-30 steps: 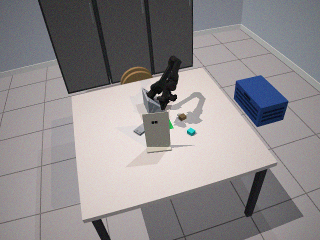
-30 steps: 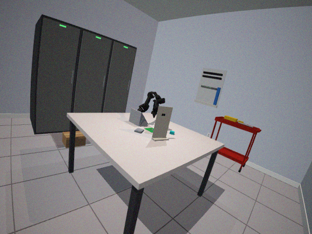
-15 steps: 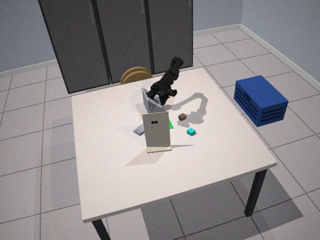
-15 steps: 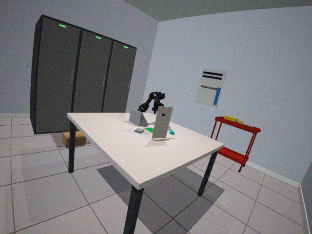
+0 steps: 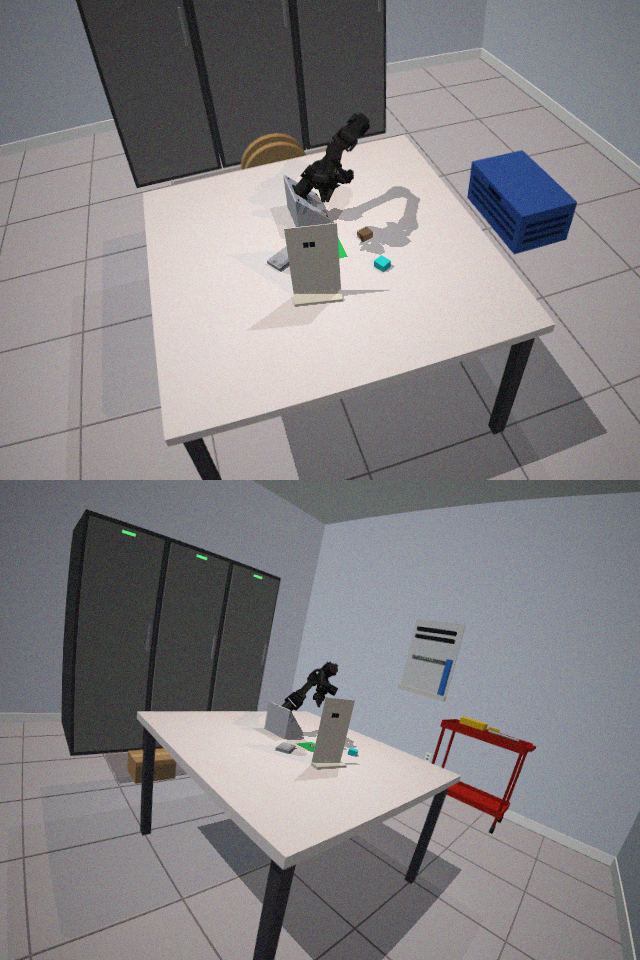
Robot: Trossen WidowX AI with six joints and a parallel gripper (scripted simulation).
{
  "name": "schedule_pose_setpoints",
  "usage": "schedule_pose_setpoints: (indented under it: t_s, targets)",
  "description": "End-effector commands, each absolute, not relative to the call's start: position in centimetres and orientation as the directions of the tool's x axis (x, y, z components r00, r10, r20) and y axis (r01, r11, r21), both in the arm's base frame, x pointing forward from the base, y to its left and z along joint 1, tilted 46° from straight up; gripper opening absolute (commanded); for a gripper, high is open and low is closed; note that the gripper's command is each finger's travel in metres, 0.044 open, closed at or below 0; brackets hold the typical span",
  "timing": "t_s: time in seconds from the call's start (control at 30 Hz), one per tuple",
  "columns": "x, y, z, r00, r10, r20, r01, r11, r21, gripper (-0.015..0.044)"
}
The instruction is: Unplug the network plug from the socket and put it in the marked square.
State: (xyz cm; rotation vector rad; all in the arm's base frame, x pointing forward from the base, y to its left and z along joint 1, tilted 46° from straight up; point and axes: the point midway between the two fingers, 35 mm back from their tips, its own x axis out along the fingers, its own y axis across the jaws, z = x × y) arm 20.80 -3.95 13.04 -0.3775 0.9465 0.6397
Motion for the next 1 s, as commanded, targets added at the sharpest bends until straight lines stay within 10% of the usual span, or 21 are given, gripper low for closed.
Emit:
schedule_pose_setpoints:
  t_s: [0.0, 0.23, 0.97]
  targets:
    - [20.83, -4.06, 13.32, 0.426, 0.343, -0.837, -0.657, 0.754, -0.025, 0.0261]
    - [20.83, -4.06, 13.32, 0.426, 0.343, -0.837, -0.657, 0.754, -0.025, 0.0440]
    - [20.83, -4.06, 13.32, 0.426, 0.343, -0.837, -0.657, 0.754, -0.025, 0.0440]
